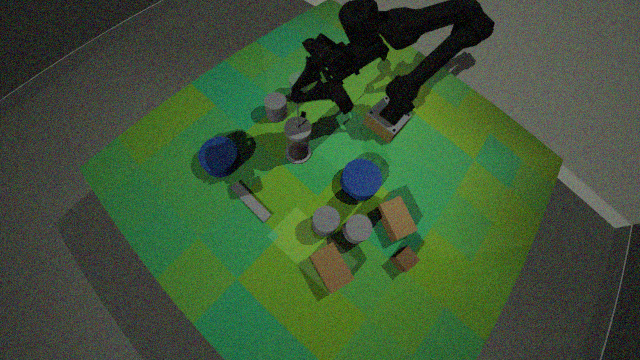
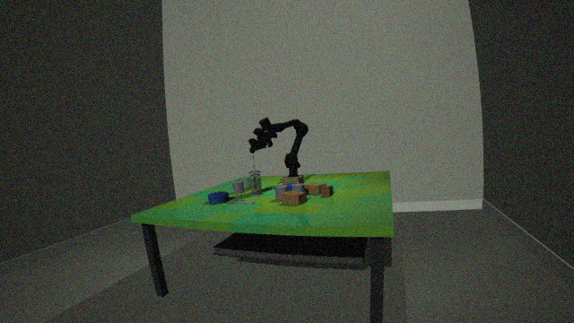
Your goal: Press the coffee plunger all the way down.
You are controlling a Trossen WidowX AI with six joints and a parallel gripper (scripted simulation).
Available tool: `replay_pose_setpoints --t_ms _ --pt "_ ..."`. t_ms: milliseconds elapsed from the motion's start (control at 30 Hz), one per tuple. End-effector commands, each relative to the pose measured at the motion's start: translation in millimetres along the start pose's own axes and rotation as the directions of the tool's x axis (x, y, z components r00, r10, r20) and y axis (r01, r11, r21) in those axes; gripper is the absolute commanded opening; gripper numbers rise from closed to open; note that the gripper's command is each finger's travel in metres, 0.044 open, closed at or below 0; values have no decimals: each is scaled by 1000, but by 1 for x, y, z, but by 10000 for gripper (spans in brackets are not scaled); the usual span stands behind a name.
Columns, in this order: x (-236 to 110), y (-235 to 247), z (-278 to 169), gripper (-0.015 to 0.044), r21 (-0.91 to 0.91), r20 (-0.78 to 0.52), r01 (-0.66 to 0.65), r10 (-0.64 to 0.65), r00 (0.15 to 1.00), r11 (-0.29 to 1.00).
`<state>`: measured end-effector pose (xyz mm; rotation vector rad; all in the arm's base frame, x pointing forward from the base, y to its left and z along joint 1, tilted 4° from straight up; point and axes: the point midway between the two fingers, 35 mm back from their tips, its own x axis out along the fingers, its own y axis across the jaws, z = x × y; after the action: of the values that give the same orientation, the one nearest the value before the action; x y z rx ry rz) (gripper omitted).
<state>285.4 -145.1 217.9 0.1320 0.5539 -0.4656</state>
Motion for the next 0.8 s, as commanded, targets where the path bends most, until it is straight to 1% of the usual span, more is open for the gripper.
replay_pose_setpoints --t_ms 0,267,767 --pt "1 0 -1 127 -5 -2 1 -1 1000 1000" --pt "3 0 -3 127 -5 -2 1 -1 1000 1000" --pt "19 0 -22 127 -5 -2 1 -1 1000 1000"
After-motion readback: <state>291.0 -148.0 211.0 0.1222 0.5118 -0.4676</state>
